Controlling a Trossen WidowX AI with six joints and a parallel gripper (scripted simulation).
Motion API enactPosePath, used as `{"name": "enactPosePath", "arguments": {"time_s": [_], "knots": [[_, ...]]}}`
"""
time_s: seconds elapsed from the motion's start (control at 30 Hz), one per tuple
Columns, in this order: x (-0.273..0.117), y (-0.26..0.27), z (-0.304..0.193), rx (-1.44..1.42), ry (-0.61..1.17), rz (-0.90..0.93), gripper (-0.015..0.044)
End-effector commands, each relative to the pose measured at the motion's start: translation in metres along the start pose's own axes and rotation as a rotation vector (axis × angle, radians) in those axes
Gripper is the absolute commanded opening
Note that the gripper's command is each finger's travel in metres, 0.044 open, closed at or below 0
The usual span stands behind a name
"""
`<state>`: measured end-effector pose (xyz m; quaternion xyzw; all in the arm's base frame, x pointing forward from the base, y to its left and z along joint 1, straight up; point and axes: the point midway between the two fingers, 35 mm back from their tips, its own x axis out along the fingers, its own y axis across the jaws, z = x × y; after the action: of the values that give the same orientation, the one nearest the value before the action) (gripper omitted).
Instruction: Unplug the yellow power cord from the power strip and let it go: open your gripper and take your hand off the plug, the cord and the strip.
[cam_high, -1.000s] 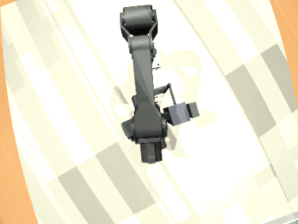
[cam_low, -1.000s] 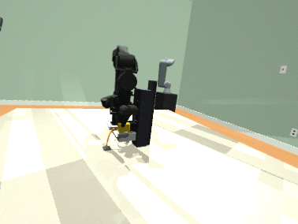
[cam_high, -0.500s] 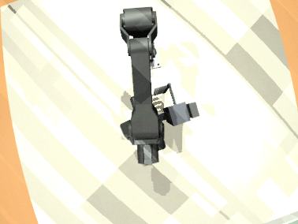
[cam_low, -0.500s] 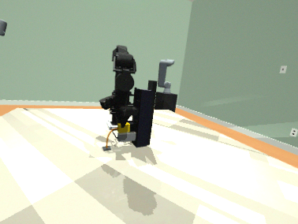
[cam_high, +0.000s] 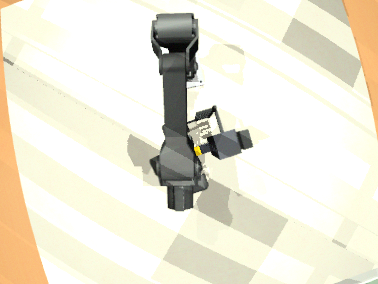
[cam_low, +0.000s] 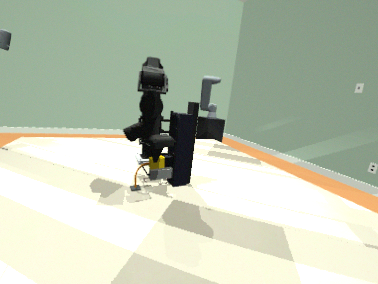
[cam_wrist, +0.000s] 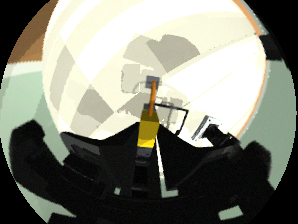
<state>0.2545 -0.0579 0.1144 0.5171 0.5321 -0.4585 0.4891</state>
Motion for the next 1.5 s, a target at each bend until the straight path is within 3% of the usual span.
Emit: {"name": "enactPosePath", "arguments": {"time_s": [0.0,0.17,0.6,0.73,0.9,1.47], "knots": [[-0.009,-0.002,0.038,0.04,-0.109,0.007,0.0],[-0.011,-0.004,0.046,0.041,-0.11,0.007,0.0],[-0.007,-0.005,0.036,0.043,-0.111,0.007,0.0341],[-0.014,-0.004,0.055,0.043,-0.113,0.007,0.044],[-0.026,-0.008,0.094,0.043,-0.116,0.006,0.044],[-0.026,-0.008,0.094,0.043,-0.116,0.006,0.044]]}}
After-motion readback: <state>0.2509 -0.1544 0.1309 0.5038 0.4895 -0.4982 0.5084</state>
